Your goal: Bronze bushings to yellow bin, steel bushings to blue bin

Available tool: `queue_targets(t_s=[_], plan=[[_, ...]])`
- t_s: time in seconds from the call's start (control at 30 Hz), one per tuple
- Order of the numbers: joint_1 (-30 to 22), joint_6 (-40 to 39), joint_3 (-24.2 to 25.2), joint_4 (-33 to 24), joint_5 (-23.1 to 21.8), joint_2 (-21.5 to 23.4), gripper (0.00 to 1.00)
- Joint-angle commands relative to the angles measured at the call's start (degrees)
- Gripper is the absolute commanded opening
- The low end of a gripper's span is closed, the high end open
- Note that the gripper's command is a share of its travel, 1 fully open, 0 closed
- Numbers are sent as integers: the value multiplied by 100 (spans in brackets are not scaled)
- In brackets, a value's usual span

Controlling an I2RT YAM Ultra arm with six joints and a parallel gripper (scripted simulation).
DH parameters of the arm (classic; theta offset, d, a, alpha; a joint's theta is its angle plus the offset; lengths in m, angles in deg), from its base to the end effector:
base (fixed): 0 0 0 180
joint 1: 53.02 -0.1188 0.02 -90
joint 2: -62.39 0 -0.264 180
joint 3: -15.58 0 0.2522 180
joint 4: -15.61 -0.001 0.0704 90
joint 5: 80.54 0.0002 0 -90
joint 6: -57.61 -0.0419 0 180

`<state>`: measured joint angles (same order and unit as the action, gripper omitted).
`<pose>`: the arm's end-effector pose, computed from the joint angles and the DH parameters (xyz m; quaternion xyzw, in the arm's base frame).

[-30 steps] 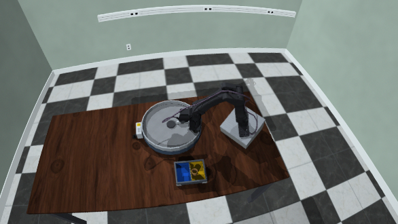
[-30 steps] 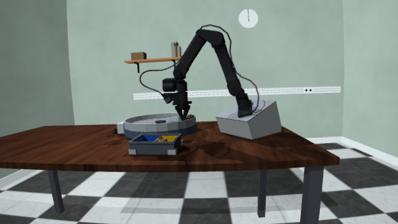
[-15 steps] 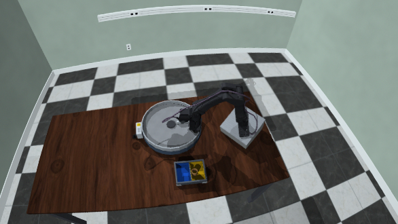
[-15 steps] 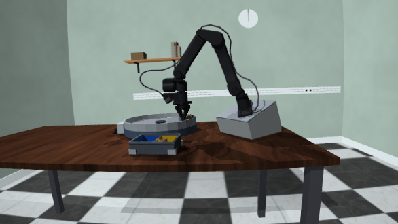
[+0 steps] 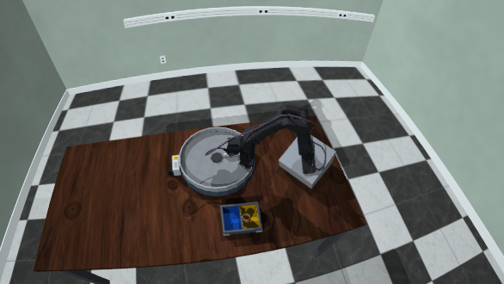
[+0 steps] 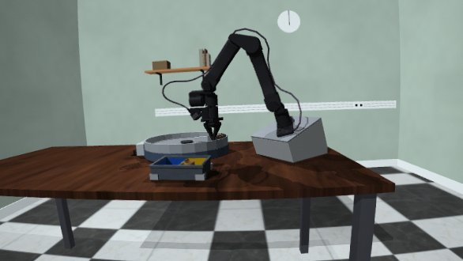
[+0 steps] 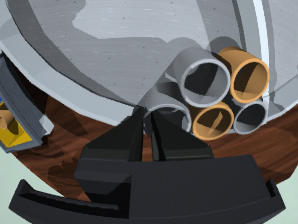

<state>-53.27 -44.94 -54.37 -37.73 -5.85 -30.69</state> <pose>0.2918 0.0133 0.1756 0.0898 0.9802 0.1445 0.1013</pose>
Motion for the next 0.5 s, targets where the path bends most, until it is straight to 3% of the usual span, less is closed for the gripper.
queue_targets(t_s=[0.0,0.3,0.47], plan=[[156,88,-258,-382,109,334,0],[371,300,-745,-1324,12,748,0],[426,359,-889,-1550,-28,806,0]])
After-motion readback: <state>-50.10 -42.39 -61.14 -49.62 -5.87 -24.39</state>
